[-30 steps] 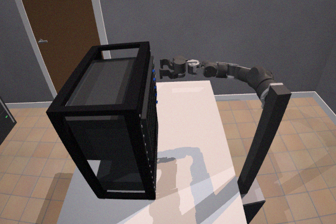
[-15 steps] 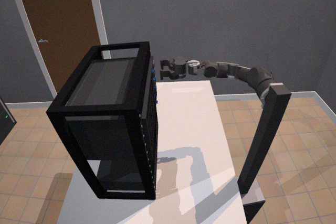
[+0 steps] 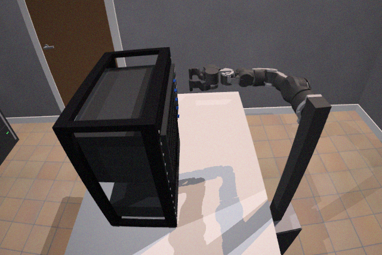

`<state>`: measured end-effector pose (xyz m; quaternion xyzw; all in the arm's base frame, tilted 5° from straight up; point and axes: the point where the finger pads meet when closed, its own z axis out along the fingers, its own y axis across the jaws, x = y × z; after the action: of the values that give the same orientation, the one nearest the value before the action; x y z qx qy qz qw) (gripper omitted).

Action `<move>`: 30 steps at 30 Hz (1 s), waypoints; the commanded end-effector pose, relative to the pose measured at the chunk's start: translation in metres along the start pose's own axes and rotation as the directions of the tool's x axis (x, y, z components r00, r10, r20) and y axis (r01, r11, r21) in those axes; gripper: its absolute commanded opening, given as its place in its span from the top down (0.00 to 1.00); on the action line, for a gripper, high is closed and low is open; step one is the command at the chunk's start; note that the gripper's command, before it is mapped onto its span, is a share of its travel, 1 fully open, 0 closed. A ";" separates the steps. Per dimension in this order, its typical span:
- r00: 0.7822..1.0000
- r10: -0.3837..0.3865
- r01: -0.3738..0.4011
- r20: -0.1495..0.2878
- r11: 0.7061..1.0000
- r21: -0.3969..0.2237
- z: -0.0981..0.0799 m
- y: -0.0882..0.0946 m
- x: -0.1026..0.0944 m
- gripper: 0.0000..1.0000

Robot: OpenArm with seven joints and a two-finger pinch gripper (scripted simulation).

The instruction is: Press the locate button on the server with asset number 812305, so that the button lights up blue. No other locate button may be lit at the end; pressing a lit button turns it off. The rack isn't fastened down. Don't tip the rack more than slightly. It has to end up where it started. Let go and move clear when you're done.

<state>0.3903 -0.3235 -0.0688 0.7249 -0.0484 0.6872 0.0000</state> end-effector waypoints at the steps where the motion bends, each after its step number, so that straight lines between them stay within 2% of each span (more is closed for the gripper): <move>1: 1.000 0.008 -0.008 -0.023 1.000 -0.009 -0.003 0.002 0.007 0.40; 8: 1.000 0.008 -0.008 -0.023 1.000 -0.009 -0.016 0.002 0.007 0.40; 19: 1.000 0.008 -0.008 -0.023 1.000 -0.009 -0.020 0.002 0.007 0.40; 30: 1.000 0.008 -0.008 -0.023 1.000 -0.009 -0.033 0.002 0.007 0.40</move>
<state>0.3577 -0.3224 -0.0631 0.7183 -0.0541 0.6937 -0.0015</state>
